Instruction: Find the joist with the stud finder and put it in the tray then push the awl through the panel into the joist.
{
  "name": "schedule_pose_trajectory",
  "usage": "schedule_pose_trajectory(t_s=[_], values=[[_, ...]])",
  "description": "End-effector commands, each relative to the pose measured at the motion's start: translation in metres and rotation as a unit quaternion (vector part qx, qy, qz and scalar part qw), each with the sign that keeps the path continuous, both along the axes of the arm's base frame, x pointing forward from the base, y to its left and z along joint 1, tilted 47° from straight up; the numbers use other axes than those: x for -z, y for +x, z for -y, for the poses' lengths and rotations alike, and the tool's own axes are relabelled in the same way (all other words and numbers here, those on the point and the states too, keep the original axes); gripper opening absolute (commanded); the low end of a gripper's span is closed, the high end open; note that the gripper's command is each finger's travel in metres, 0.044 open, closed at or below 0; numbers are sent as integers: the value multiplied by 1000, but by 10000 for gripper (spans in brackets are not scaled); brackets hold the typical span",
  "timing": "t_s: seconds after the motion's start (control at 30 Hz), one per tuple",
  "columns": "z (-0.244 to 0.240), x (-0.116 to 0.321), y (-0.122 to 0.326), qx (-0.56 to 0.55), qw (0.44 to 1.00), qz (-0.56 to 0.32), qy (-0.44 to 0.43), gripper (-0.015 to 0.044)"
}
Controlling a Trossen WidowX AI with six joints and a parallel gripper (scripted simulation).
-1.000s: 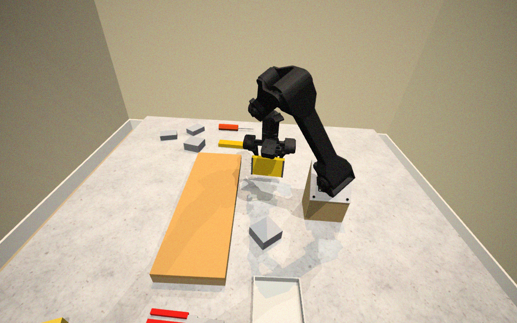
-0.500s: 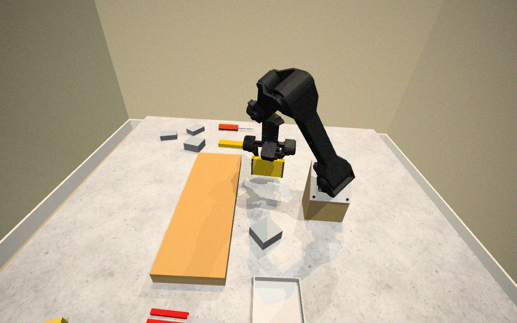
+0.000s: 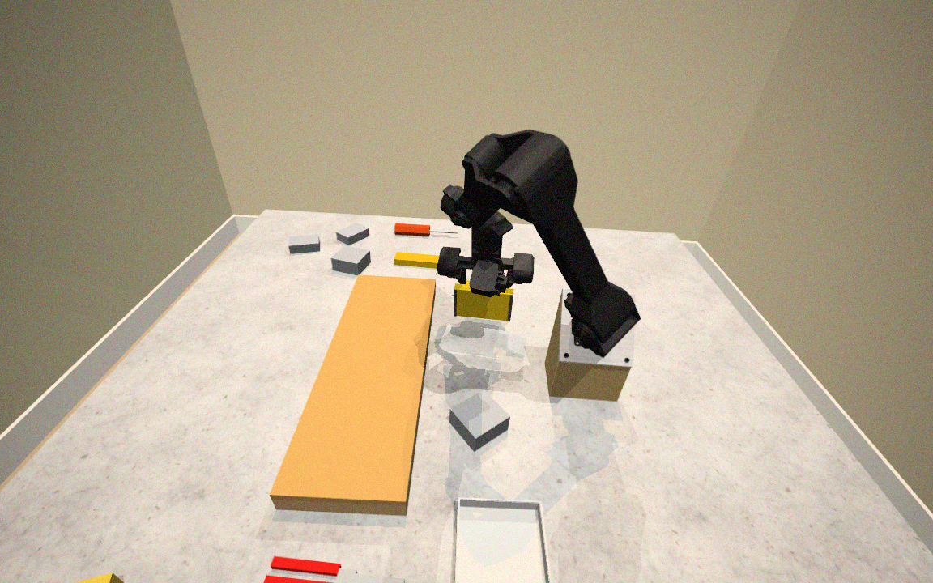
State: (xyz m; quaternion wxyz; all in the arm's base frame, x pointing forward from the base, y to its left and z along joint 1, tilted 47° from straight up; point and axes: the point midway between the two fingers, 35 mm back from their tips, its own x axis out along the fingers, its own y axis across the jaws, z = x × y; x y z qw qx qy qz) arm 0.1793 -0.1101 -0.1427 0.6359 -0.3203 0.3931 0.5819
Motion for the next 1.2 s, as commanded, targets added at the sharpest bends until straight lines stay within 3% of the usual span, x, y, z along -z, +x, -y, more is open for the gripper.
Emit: schedule_pose_trajectory(t_s=[0.0, 1.17], values=[[3, -3, 2, 2, 1000, 2, -21, 0], [-4, -5, 3, -1, 990, -12, -138, 0]])
